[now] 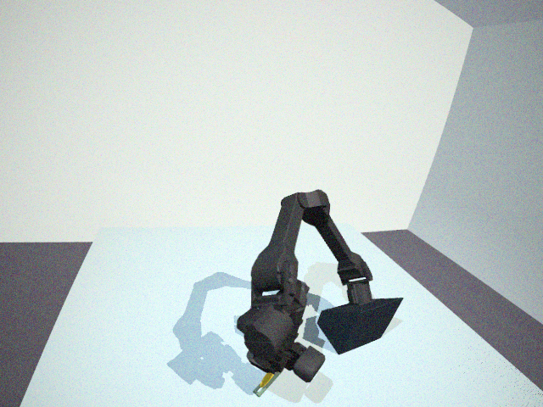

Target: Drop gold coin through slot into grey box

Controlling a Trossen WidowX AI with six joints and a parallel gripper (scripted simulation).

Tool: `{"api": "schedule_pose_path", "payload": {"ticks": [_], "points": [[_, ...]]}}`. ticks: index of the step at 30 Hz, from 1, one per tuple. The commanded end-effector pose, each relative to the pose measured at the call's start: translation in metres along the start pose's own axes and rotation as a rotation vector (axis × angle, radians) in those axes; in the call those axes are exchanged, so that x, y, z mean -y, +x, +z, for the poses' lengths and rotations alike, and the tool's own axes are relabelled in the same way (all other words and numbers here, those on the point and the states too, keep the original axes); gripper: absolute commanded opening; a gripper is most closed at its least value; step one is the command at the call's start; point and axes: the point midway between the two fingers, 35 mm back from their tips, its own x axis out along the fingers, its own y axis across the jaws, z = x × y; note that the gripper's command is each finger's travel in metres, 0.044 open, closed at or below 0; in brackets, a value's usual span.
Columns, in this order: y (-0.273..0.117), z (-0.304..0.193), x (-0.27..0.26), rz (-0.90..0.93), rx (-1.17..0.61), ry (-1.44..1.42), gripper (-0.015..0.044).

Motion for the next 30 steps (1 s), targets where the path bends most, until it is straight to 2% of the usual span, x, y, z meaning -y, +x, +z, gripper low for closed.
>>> {"api": "schedule_pose_path", "payload": {"ticks": [1,30], "points": [[0.008,0.000,0.000,-0.006,-0.002,-0.007,0.0161],[0.056,0.000,0.001,-0.008,-0.002,-0.007,0.0161]]}}
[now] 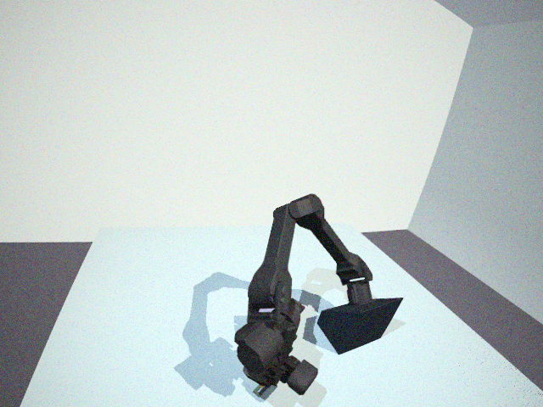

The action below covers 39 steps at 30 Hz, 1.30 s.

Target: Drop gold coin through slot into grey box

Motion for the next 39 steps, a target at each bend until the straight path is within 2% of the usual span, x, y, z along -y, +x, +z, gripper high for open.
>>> {"api": "schedule_pose_path", "payload": {"ticks": [1,12,18,30,39], "points": [[0.010,-0.001,-0.001,-0.006,-0.006,-0.010,0.0161],[0.024,-0.003,-0.001,-0.008,-0.007,-0.010,0.0161],[0.024,-0.003,-0.001,-0.008,-0.007,-0.010,0.0003],[0.023,-0.003,-0.001,-0.008,-0.007,-0.010,0.0000],[0.003,0.000,-0.001,-0.005,-0.005,-0.010,0.0000]]}}
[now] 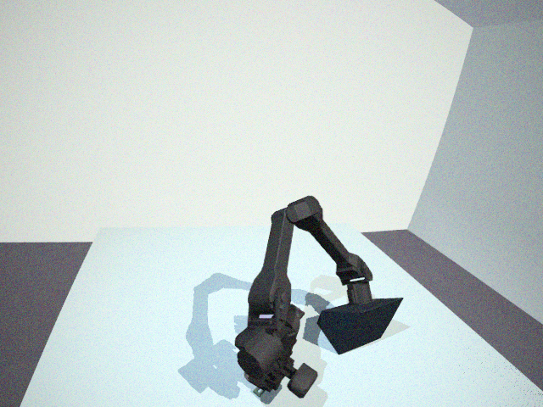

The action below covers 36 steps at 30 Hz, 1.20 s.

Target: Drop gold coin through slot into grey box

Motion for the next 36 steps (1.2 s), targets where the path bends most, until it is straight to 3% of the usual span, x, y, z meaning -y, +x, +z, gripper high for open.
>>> {"api": "schedule_pose_path", "payload": {"ticks": [1,29,36], "points": [[-0.013,0.002,0.000,0.004,0.009,0.008,0.0000],[-0.084,-0.001,0.000,0.006,0.008,0.008,0.0000],[-0.086,0.000,0.000,0.006,0.008,0.094,0.0000]]}}
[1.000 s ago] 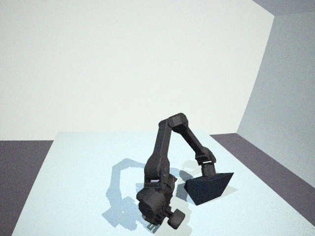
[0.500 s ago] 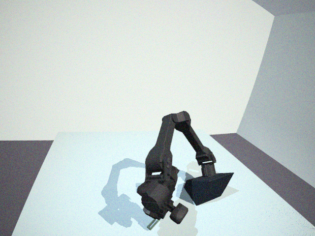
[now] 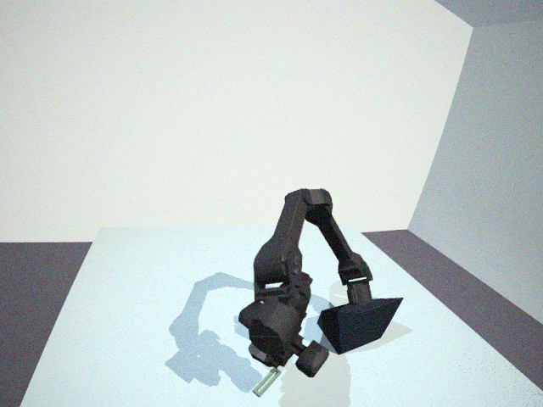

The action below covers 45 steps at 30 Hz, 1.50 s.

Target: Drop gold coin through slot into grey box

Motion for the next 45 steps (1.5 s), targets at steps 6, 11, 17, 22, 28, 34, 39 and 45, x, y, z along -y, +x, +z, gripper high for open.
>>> {"api": "schedule_pose_path", "payload": {"ticks": [6,11,17,22,28,34,39,45], "points": [[-0.004,0.001,0.002,0.007,0.003,0.275,0.0000],[-0.004,0.002,0.003,0.007,0.002,0.448,0.0000],[-0.005,0.004,0.004,0.007,0.001,0.656,0.0000],[-0.005,0.004,0.004,0.007,0.001,0.708,0.0000],[-0.005,0.002,0.007,0.007,0.001,0.708,0.0000],[-0.007,-0.008,0.020,0.008,0.001,0.707,0.0000],[-0.008,-0.016,0.030,0.008,0.001,0.707,0.0000],[-0.008,-0.027,0.041,0.008,0.001,0.706,0.0000]]}}
